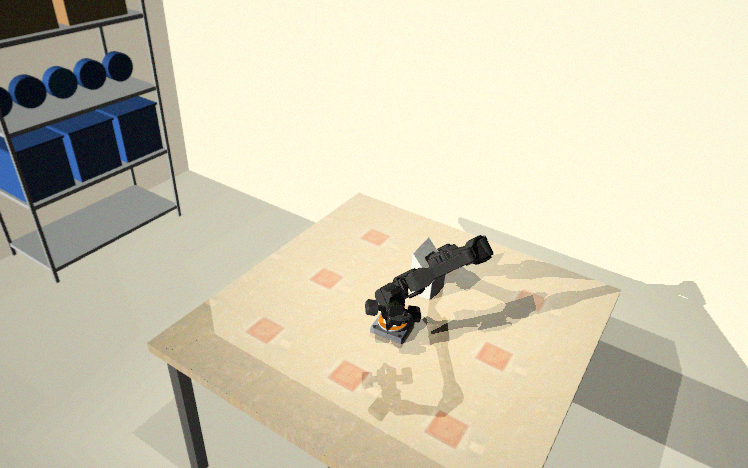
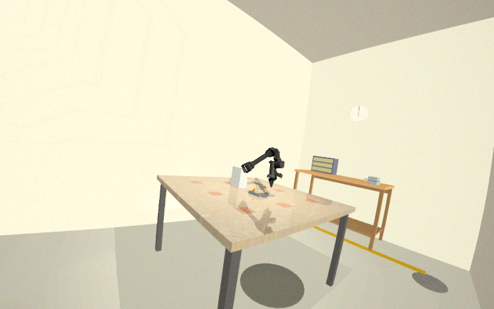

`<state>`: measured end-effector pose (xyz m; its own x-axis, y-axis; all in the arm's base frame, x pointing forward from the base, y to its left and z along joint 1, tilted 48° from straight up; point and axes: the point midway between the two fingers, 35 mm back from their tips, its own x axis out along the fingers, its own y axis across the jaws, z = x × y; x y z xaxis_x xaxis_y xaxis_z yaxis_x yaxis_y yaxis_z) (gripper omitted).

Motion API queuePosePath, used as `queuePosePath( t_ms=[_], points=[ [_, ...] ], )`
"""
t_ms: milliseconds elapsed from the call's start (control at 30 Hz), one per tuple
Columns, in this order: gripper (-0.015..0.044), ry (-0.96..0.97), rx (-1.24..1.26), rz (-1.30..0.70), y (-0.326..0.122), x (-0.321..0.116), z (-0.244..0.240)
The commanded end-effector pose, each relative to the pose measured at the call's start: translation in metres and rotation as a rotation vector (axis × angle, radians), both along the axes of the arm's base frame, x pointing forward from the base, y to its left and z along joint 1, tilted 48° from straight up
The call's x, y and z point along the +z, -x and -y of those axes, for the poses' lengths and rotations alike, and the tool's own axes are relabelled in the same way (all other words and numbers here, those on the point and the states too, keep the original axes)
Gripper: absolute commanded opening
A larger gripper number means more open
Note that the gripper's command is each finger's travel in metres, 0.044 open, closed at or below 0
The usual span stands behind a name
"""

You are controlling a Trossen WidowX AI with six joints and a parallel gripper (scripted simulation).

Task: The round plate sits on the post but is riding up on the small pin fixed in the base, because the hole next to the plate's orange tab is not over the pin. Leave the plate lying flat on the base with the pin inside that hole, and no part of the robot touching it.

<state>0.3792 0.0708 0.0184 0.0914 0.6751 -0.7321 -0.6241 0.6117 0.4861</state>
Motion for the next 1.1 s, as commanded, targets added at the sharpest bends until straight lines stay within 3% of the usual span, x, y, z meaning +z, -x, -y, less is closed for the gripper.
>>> queuePosePath(
  t_ms=[0,133,633,1067],
  points=[
    [0.0000,-0.017,-0.136,-0.241,0.033,-0.034,0.036],
    [0.0000,-0.077,-0.307,-0.539,0.082,-0.062,0.072],
    [0.0000,-0.082,-0.314,-0.554,0.091,-0.095,0.039],
    [0.0000,-0.083,-0.314,-0.555,0.102,-0.094,0.038]
  ],
)
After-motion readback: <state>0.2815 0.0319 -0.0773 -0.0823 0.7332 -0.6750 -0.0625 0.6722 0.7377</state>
